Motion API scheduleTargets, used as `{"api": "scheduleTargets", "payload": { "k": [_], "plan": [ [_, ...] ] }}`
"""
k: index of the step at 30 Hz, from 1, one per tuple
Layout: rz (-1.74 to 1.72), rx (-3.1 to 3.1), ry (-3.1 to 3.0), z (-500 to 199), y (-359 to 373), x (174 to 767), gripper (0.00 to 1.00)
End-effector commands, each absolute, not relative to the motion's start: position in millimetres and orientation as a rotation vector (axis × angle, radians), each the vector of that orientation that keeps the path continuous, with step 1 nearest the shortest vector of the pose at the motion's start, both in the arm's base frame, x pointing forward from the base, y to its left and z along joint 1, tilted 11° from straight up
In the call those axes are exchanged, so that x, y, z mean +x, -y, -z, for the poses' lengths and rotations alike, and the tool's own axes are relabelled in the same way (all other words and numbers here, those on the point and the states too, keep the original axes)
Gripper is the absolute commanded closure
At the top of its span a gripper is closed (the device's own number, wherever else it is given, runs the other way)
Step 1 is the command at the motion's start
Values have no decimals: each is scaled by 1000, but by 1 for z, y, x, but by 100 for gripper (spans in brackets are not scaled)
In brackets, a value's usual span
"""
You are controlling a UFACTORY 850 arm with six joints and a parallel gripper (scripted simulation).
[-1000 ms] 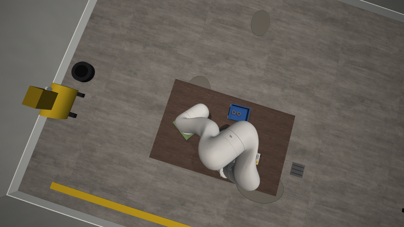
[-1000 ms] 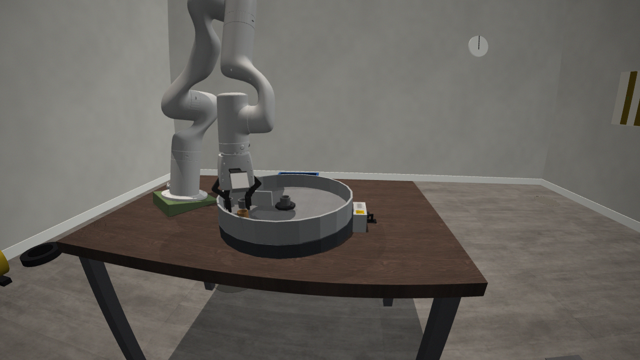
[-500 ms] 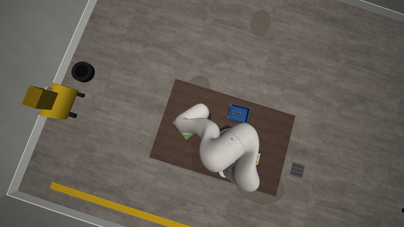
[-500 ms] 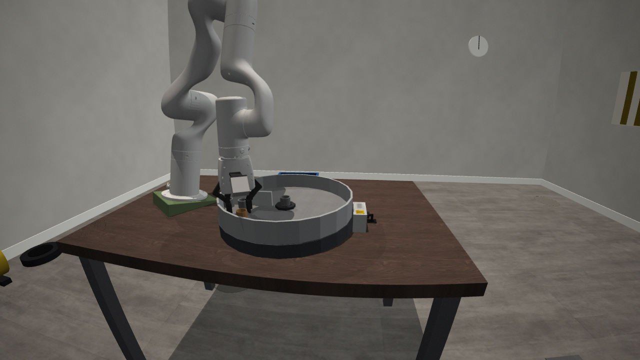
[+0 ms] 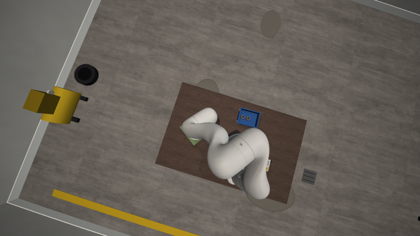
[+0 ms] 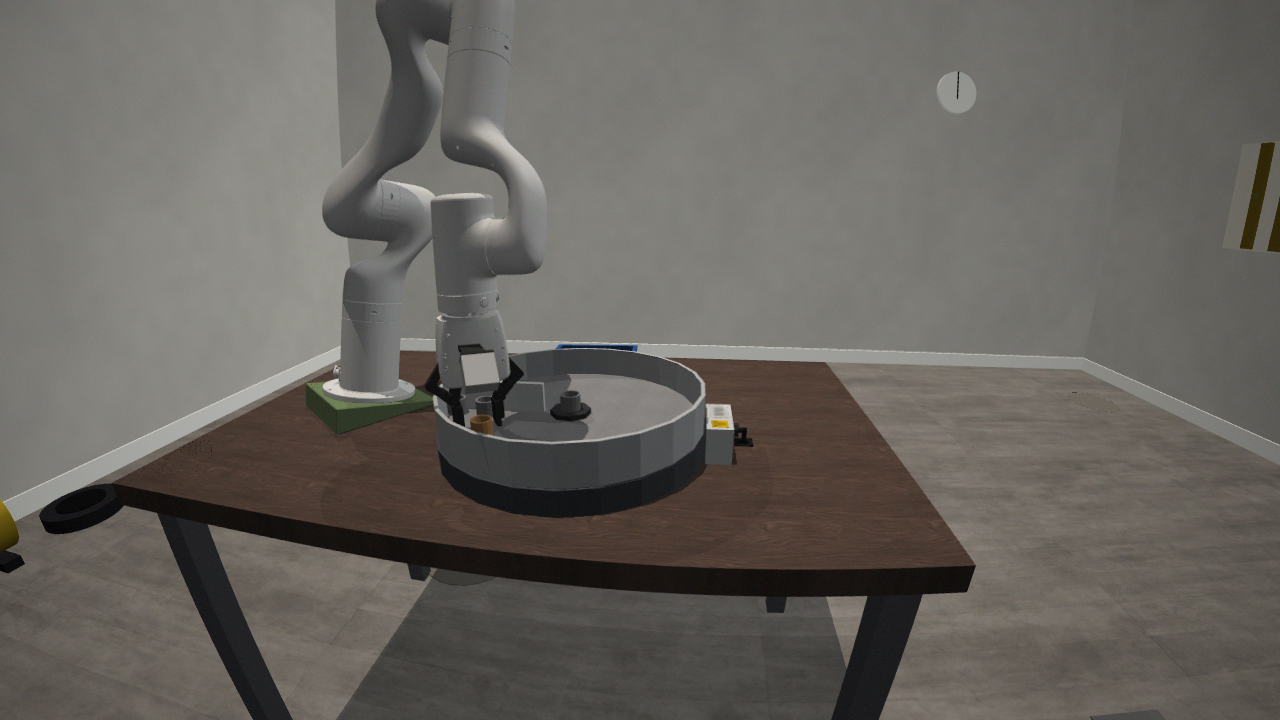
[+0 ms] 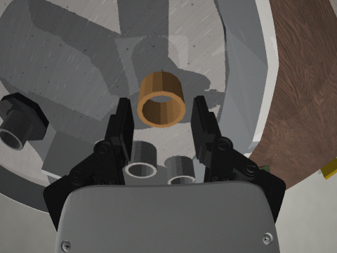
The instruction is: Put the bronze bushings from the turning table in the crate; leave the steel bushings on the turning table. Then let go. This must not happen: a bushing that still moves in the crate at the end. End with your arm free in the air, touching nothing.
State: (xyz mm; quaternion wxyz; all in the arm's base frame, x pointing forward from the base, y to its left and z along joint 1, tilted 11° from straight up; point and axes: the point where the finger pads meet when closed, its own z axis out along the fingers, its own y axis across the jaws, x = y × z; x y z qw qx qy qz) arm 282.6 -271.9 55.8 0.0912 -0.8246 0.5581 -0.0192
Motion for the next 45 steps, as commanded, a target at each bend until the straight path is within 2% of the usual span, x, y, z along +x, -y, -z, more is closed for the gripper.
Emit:
{"api": "scheduleTargets", "payload": {
  "k": [1,24,25,45],
  "plan": [
    [59,-2450,-1658,-56,273,283,46],
    [59,-2450,-1658,-56,273,283,46],
    [59,-2450,-1658,-56,273,283,100],
    [59,-2450,-1658,-56,273,283,100]
  ]
}}
